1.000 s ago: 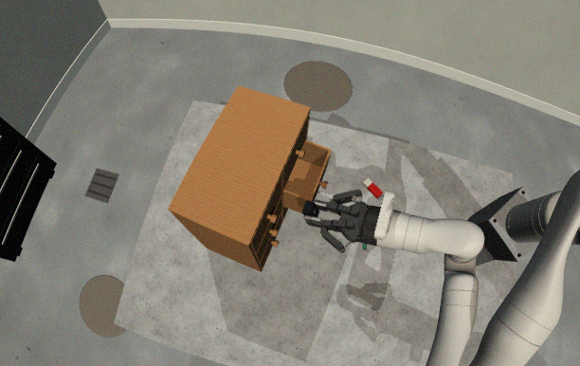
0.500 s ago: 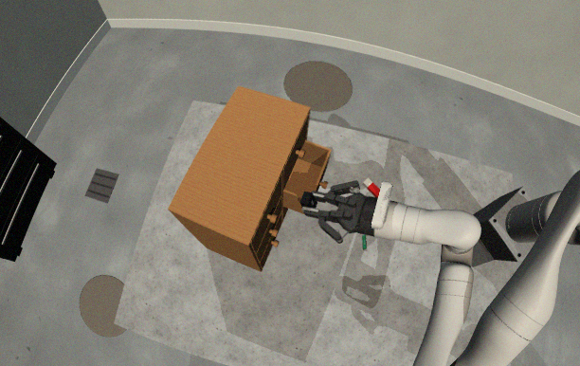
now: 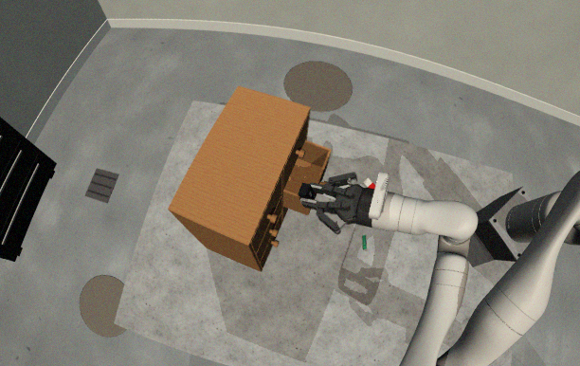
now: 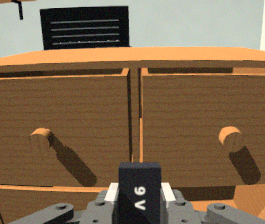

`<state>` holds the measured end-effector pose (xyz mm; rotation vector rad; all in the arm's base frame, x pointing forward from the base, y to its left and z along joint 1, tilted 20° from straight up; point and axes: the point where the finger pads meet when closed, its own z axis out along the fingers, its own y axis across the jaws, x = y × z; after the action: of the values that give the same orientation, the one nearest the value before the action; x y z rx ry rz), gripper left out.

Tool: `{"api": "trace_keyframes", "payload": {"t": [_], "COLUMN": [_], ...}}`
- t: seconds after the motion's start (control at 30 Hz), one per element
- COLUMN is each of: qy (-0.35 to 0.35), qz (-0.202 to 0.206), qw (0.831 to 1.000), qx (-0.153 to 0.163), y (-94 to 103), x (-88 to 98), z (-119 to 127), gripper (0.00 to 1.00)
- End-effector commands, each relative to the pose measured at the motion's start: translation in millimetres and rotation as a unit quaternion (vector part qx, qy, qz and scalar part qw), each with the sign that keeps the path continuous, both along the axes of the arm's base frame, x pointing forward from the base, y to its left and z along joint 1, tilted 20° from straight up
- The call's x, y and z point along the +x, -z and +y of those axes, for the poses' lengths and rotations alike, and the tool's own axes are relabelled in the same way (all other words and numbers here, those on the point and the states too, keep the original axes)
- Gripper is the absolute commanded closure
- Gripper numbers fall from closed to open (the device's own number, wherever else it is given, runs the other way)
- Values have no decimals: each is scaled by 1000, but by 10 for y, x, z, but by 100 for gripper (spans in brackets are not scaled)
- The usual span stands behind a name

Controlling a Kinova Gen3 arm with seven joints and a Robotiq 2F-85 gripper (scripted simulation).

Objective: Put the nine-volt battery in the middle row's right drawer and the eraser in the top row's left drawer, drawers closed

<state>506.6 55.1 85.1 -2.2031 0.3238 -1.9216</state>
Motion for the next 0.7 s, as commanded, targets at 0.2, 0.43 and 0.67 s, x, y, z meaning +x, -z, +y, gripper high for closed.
{"api": "trace_keyframes", "payload": {"t": [0.2,0.43,0.67], "qy": [5,5,5], "qz": [0,0,0], "qw": [1000,1000,1000], "qx": [-2,-2,-2], "y": [19,30,42], "x": [60,97,139], "z": [-153,-218,-293], "gripper": [77,77,77]}}
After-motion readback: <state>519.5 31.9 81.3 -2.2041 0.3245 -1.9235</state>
